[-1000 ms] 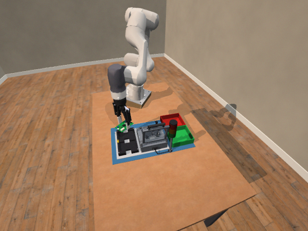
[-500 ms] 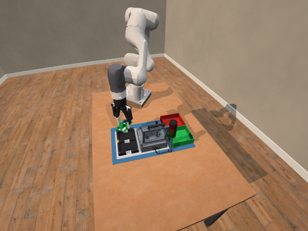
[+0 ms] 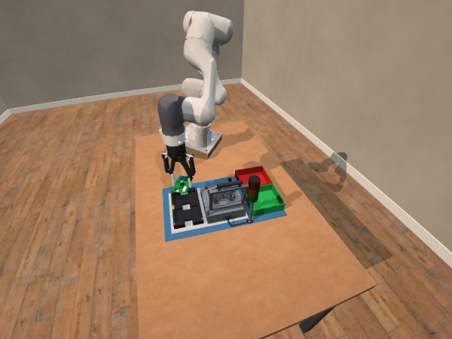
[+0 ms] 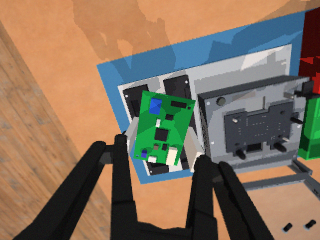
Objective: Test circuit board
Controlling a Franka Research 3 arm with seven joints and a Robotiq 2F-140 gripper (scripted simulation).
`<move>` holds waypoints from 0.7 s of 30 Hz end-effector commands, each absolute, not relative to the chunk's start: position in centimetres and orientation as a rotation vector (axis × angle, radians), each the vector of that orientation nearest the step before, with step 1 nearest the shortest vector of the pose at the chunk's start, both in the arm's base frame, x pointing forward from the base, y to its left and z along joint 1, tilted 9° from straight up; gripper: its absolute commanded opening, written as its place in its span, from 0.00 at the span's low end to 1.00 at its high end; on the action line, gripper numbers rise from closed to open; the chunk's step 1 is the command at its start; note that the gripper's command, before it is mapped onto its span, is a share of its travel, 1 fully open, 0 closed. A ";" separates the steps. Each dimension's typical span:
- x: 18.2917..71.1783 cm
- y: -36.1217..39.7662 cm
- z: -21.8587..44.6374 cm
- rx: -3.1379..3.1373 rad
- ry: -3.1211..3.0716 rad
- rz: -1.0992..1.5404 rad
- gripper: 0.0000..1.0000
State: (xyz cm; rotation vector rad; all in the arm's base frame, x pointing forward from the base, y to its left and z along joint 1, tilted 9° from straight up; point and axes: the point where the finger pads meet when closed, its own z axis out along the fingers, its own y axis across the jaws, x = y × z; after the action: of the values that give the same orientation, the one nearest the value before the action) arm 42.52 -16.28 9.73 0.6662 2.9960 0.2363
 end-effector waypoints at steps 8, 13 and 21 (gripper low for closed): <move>42.5 -16.4 9.7 0.233 3.041 0.215 0.46; 42.5 -16.4 9.7 0.131 3.043 0.211 0.46; 42.5 -16.4 9.7 -0.090 3.035 0.200 0.46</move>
State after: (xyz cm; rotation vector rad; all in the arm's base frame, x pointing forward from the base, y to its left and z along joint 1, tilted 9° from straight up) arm 42.52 -16.28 9.75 0.1395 3.0421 0.2146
